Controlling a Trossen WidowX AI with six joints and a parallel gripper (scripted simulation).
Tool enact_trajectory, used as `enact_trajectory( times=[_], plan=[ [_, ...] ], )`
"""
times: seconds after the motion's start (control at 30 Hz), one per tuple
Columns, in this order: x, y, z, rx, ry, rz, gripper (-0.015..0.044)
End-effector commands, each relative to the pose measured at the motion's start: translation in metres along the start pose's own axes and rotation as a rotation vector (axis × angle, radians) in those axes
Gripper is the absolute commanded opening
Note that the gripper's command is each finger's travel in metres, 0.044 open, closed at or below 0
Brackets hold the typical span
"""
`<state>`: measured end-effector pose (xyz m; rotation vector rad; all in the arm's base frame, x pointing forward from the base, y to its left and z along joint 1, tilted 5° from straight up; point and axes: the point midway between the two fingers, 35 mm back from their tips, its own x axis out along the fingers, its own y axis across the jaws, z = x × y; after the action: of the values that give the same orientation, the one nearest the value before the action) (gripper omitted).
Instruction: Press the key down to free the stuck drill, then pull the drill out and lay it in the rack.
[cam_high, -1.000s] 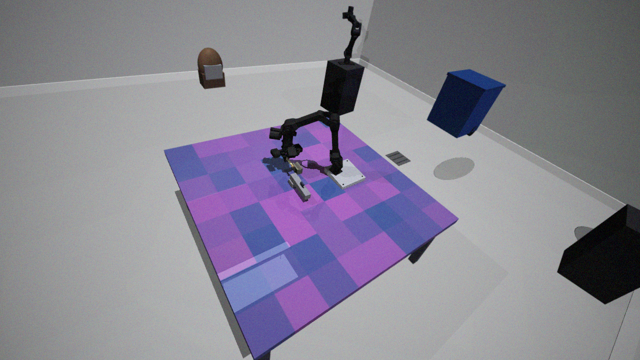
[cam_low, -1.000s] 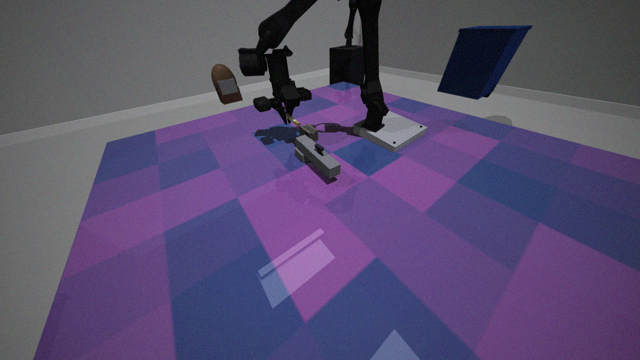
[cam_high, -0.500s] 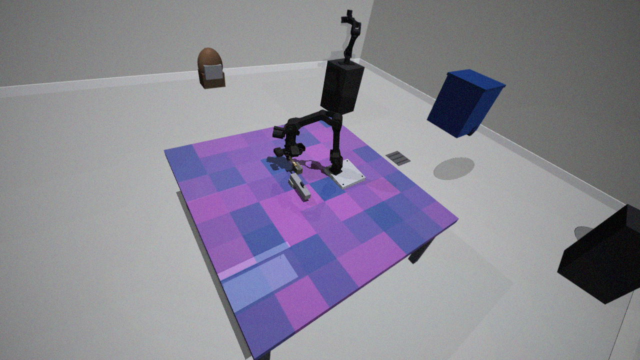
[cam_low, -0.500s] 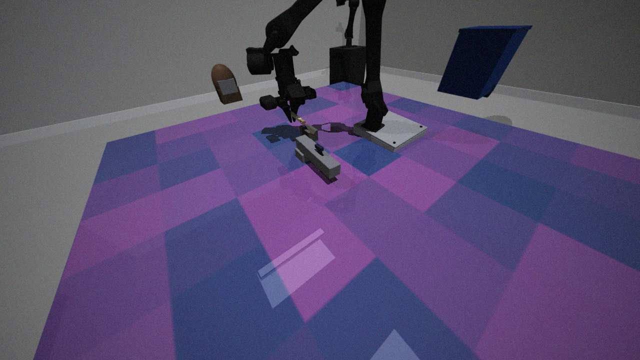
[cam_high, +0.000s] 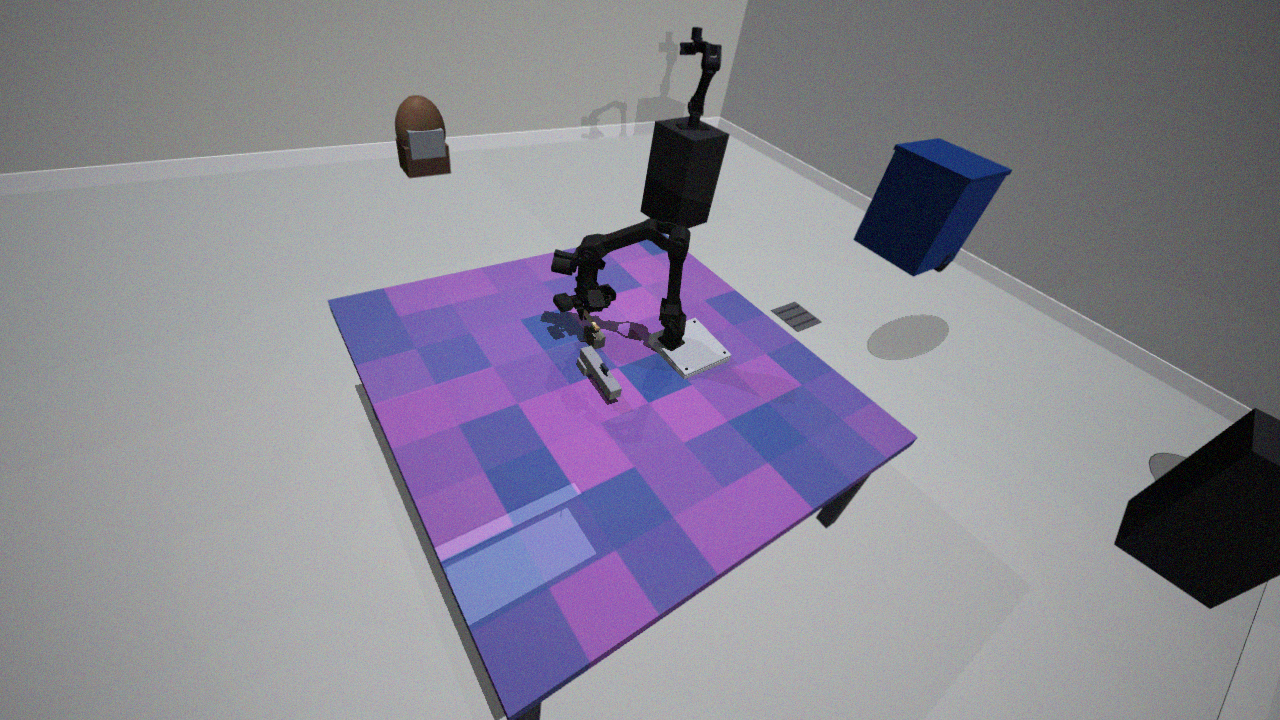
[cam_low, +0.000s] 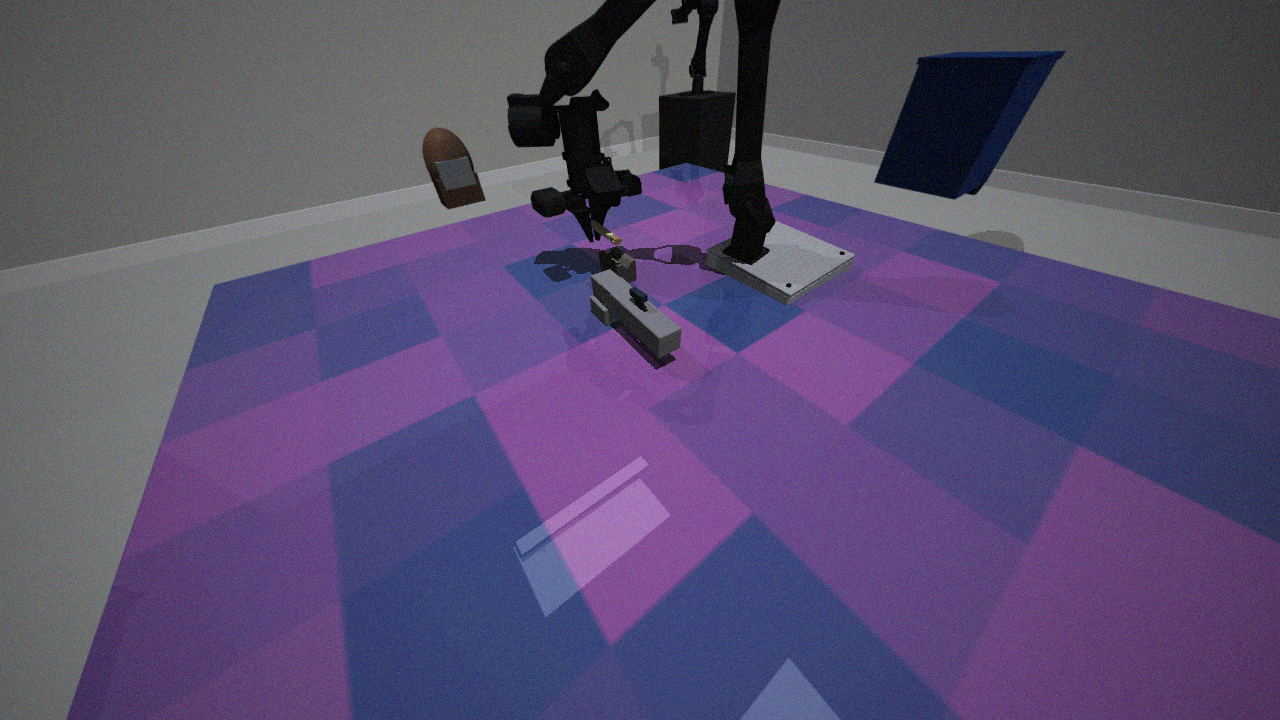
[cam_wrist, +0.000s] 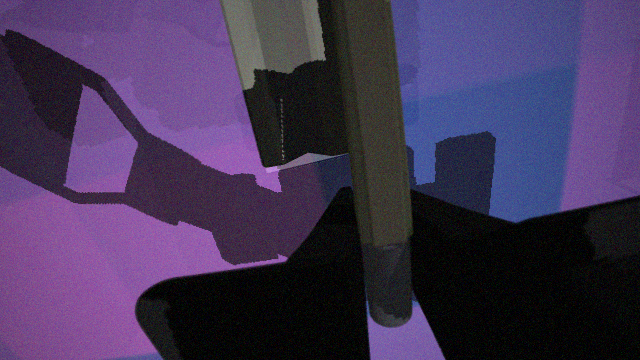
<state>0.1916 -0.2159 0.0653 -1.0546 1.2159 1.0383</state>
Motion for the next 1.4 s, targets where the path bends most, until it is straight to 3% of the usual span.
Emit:
enact_trajectory(
  times=[0.0, 1.37],
  plan=[
    [0.001, 0.007, -0.001, -0.004, 0.000, 0.001, 0.0000],
    [0.041, 0.019, -0.004, -0.004, 0.000, 0.002, 0.0000]
  ],
)
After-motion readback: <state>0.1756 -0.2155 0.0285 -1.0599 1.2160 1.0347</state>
